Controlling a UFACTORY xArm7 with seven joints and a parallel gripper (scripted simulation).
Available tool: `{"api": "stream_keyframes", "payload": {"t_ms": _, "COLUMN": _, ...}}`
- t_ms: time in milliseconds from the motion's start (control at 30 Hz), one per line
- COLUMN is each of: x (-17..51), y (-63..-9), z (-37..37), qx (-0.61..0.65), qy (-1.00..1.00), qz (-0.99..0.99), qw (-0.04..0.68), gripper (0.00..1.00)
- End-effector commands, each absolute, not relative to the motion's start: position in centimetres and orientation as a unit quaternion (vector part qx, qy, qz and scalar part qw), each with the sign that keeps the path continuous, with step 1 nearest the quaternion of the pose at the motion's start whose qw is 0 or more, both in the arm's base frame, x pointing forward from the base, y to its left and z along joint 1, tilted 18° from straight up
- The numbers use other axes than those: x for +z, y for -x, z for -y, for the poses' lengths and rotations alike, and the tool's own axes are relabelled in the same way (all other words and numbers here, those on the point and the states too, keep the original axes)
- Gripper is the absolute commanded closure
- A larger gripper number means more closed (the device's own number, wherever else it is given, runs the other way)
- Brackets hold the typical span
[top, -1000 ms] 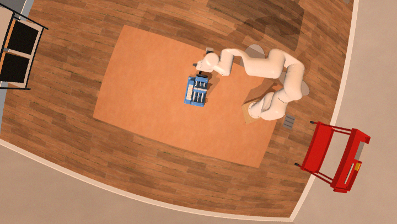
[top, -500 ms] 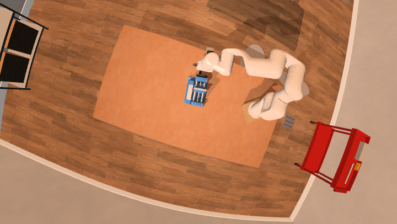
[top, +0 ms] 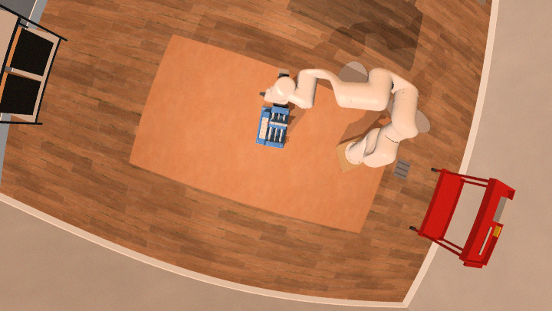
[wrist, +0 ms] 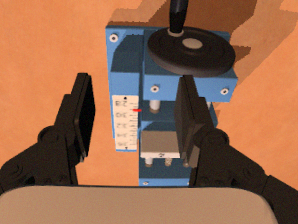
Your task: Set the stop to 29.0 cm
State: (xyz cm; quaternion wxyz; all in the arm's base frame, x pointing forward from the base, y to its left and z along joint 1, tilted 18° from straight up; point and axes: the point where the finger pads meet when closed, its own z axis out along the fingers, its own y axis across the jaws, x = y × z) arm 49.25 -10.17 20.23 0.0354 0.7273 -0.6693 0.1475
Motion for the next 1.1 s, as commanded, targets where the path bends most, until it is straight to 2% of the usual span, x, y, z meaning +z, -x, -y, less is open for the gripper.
{"api": "stream_keyframes", "payload": {"t_ms": 0, "x": 20.34, "y": -51.69, "z": 8.78, "qx": 0.148, "qy": -0.725, "qz": 0.671, "qw": 0.038, "gripper": 0.43}}
{"api": "stream_keyframes", "payload": {"t_ms": 1067, "x": 20.33, "y": -52.01, "z": 8.53, "qx": 0.148, "qy": -0.725, "qz": 0.671, "qw": 0.038, "gripper": 0.43}}
